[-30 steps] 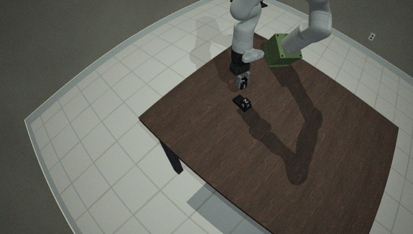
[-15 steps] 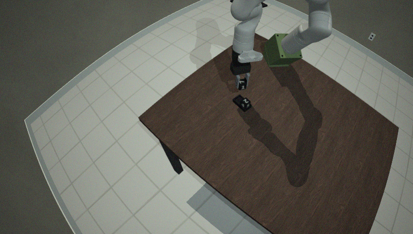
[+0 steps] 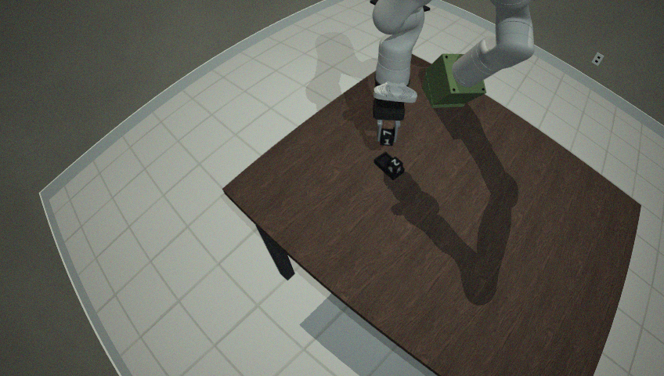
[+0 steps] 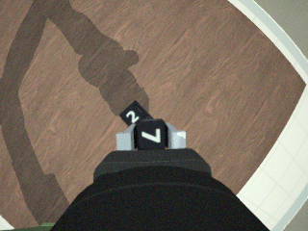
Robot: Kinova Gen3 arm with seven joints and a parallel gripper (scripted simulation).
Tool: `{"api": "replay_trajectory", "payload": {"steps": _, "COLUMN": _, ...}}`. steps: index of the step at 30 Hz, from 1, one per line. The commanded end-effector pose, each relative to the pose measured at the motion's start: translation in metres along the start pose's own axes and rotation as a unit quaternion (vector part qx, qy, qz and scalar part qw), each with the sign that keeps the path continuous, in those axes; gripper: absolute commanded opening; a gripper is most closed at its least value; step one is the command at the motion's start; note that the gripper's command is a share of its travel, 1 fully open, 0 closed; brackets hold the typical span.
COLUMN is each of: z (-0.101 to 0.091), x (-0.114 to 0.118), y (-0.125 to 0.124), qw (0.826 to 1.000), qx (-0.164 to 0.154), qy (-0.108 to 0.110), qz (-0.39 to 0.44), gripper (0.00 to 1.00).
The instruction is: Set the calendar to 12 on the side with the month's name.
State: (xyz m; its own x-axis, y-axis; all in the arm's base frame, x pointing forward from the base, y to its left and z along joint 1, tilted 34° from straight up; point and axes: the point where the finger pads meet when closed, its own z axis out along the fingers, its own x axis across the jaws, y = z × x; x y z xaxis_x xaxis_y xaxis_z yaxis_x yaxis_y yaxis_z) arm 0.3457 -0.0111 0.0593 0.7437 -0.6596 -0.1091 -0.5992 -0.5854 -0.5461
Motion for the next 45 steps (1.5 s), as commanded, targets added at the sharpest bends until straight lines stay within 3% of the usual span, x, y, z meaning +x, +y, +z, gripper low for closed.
{"api": "replay_trajectory", "payload": {"steps": 1, "z": 0.0007, "x": -0.0009, "y": -0.0024, "qw": 1.000, "qx": -0.003, "qy": -0.003, "qz": 0.026, "gripper": 0.60}}
{"api": "replay_trajectory", "payload": {"steps": 11, "z": 0.0010, "x": 0.0023, "y": -0.0039, "qw": 0.987, "qx": -0.004, "qy": -0.003, "qz": 0.162, "gripper": 0.60}}
{"api": "replay_trajectory", "payload": {"steps": 17, "z": 0.0012, "x": 0.0047, "y": -0.0039, "qw": 0.963, "qx": -0.005, "qy": -0.003, "qz": 0.269, "gripper": 0.60}}
{"api": "replay_trajectory", "payload": {"steps": 23, "z": 0.0014, "x": 0.0066, "y": -0.0030, "qw": 0.926, "qx": -0.006, "qy": -0.003, "qz": 0.377, "gripper": 0.60}}
{"api": "replay_trajectory", "payload": {"steps": 25, "z": 0.0014, "x": 0.0066, "y": -0.0030, "qw": 0.926, "qx": -0.006, "qy": -0.003, "qz": 0.377, "gripper": 0.60}}
{"api": "replay_trajectory", "payload": {"steps": 32, "z": 0.0014, "x": 0.0079, "y": -0.0009, "qw": 0.868, "qx": -0.006, "qy": -0.002, "qz": 0.497, "gripper": 0.60}}
{"api": "replay_trajectory", "payload": {"steps": 40, "z": 0.0013, "x": 0.0078, "y": 0.0023, "qw": 0.785, "qx": -0.005, "qy": 0.000, "qz": 0.620, "gripper": 0.60}}
{"api": "replay_trajectory", "payload": {"steps": 42, "z": 0.0013, "x": 0.0078, "y": 0.0023, "qw": 0.785, "qx": -0.005, "qy": 0.000, "qz": 0.620, "gripper": 0.60}}
{"api": "replay_trajectory", "payload": {"steps": 45, "z": 0.0012, "x": 0.0072, "y": 0.0036, "qw": 0.751, "qx": -0.005, "qy": 0.000, "qz": 0.661, "gripper": 0.60}}
